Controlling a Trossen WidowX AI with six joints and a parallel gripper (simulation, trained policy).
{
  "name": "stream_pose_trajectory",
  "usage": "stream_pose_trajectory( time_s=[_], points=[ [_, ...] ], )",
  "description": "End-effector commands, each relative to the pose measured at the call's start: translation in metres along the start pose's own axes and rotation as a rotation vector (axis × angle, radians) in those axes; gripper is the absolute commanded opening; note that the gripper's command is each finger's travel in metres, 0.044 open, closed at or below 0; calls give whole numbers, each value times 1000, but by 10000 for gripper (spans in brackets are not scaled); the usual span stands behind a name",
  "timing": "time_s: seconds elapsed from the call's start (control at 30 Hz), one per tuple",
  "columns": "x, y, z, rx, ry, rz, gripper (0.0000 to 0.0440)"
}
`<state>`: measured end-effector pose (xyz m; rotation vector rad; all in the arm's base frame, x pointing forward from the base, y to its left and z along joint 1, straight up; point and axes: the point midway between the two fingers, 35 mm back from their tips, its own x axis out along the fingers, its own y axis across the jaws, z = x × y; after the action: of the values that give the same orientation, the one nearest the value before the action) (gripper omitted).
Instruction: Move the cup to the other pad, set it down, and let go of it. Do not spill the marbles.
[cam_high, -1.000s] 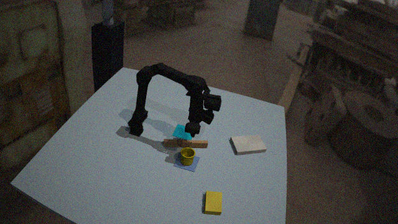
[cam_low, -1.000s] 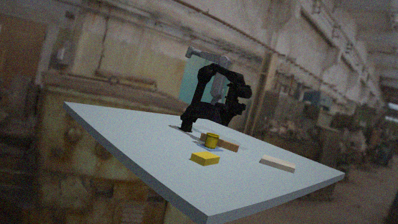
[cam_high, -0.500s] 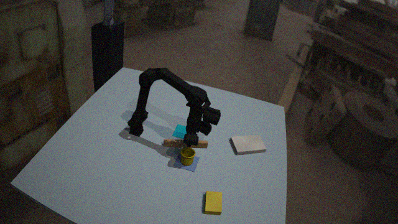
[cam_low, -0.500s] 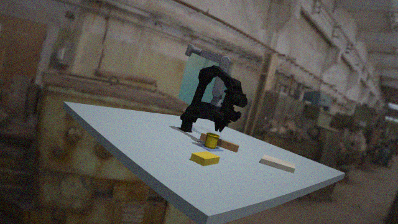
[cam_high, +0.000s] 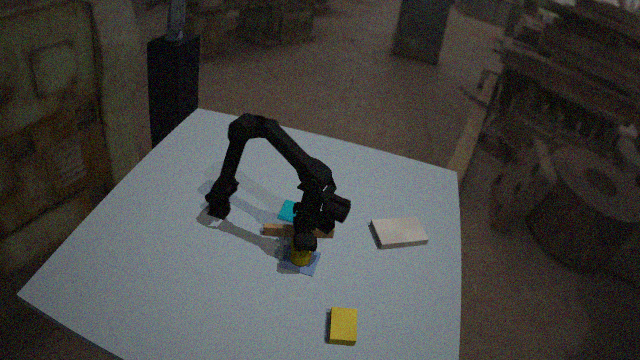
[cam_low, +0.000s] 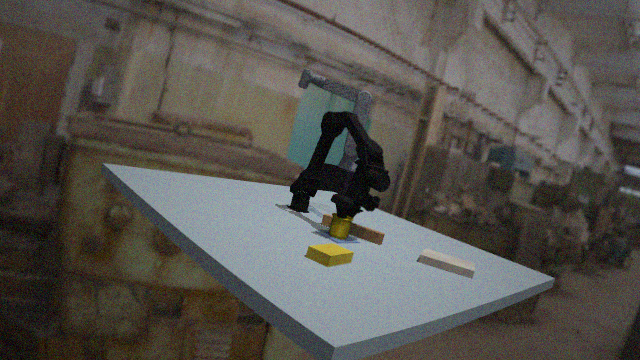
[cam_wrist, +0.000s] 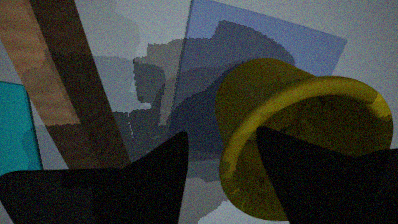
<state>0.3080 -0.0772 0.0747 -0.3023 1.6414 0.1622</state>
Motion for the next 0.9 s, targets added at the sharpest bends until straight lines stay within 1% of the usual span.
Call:
stream_pose_trajectory(
  time_s=[0.0, 0.2, 0.23, 0.27, 0.53, 0.87],
  points=[
    [14, 2, -2, -45, 18, 17, 185],
    [24, 3, -5, -135, 35, 24, 38],
    [24, 3, -6, -147, 38, 25, 18],
    [23, 4, -6, -160, 40, 26, 8],
    [8, 8, -7, -239, 31, 40, 14],
    [-24, 20, -9, -301, 6, 45, 13]
  ],
)
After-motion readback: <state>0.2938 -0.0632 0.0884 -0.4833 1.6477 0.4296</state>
